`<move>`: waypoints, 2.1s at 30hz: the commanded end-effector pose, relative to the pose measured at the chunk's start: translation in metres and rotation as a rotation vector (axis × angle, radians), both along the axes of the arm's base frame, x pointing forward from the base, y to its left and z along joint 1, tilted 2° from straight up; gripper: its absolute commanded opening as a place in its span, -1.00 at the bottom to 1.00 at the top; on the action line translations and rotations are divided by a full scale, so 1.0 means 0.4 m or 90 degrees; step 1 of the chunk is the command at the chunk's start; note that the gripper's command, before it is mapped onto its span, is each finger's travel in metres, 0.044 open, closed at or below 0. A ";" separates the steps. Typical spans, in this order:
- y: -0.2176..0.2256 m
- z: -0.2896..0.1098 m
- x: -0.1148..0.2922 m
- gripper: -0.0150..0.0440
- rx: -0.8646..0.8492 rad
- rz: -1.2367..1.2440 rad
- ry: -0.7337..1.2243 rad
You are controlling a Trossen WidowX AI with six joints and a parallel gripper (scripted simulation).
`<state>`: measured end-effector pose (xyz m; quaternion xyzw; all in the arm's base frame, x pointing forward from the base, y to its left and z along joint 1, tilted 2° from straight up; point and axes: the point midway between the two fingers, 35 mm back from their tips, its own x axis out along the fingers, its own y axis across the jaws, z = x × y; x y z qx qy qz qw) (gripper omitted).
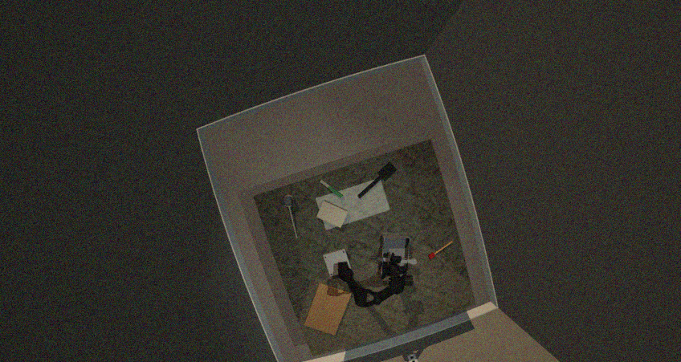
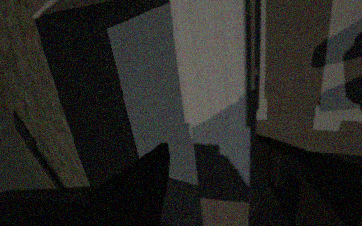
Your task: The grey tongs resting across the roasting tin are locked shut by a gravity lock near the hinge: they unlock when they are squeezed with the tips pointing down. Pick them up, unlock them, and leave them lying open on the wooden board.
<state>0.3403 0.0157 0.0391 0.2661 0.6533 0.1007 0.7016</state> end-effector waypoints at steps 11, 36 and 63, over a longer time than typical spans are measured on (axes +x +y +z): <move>0.001 -0.004 -0.002 -0.17 0.000 0.000 0.002; -0.001 0.187 0.001 -1.00 0.004 -0.002 0.011; -0.008 0.177 -0.010 -1.00 -0.313 0.000 0.091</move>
